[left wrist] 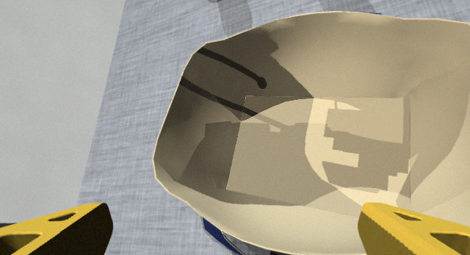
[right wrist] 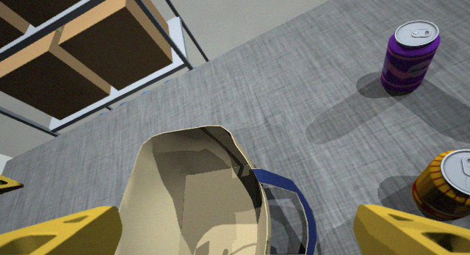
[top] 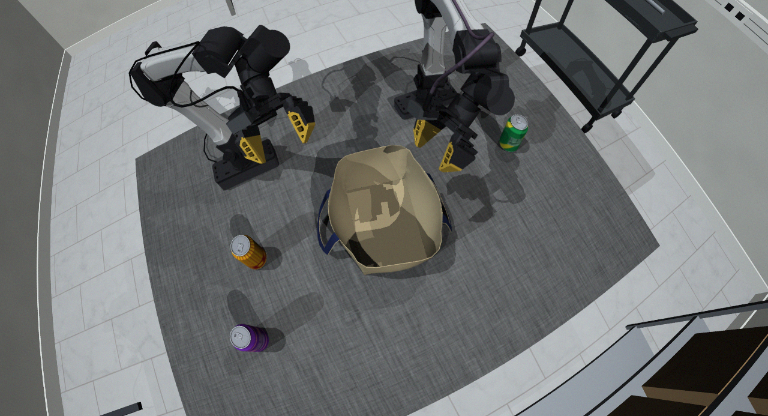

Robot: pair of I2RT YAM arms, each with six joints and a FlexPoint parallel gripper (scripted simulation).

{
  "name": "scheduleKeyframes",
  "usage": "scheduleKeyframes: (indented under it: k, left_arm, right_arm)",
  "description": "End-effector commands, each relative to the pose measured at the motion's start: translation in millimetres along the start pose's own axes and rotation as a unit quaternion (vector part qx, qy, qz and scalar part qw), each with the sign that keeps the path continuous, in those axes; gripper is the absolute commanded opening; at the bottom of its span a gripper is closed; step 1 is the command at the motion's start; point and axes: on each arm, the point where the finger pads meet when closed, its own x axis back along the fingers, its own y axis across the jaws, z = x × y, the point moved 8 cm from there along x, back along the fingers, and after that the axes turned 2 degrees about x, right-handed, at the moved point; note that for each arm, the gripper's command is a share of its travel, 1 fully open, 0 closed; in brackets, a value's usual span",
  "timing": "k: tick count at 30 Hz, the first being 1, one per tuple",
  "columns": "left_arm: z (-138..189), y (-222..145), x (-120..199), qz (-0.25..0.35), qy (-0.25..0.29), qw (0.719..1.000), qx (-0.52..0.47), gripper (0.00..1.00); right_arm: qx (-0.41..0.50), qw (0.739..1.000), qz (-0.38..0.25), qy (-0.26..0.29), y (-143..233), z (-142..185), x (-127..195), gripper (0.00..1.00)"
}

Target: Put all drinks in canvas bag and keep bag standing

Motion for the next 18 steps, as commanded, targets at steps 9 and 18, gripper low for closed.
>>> scheduleKeyframes:
  k: [9,18]
  left_arm:
    - [-3,2,3,-0.006,-0.004,1.000,-0.005,1.00]
    - [-6,5,13,-0.035,0.002,0.999,-0.005,1.00]
  right_arm:
    - [-0.004,1.000,-0.004,-0.004,1,-3,2,1.00]
    - [-0.001,1.000,-0.005,0.000,1,-1,-5,1.00]
